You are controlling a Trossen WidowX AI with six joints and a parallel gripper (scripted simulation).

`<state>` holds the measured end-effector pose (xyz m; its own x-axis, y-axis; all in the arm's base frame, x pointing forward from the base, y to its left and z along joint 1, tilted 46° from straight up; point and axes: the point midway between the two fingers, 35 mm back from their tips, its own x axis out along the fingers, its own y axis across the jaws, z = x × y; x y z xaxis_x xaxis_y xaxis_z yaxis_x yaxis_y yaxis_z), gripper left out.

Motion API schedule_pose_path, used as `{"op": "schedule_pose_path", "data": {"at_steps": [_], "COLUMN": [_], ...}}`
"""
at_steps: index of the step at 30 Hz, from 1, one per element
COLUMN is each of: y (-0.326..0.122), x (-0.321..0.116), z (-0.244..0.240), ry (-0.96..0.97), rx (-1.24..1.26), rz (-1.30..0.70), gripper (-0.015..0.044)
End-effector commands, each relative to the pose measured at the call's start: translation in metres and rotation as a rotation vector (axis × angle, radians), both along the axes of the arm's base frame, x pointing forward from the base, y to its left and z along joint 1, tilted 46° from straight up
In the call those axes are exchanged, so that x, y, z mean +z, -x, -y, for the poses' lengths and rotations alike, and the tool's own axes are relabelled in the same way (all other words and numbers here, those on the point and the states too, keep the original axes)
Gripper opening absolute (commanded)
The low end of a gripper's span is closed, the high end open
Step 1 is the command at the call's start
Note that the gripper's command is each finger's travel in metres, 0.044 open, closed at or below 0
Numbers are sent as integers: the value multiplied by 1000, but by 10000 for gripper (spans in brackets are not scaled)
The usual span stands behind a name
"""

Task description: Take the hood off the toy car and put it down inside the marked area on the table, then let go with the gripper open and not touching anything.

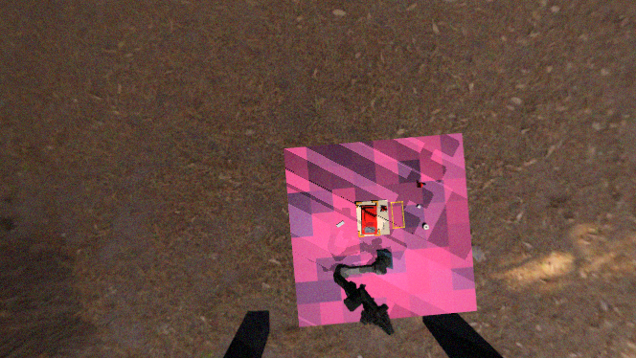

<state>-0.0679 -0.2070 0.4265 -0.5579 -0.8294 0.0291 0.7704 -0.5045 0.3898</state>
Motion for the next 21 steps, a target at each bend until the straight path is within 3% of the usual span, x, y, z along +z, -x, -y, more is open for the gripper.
{"op": "schedule_pose_path", "data": {"at_steps": [1, 9, 21], "y": [-1, -57, -165], "x": [-1, -29, -94], "z": [1, 47, 81], "ry": [-5, -226, -569], "rx": [6, 276, 752], "rz": [-3, -119, -312], "gripper": [245, 440, 440]}}
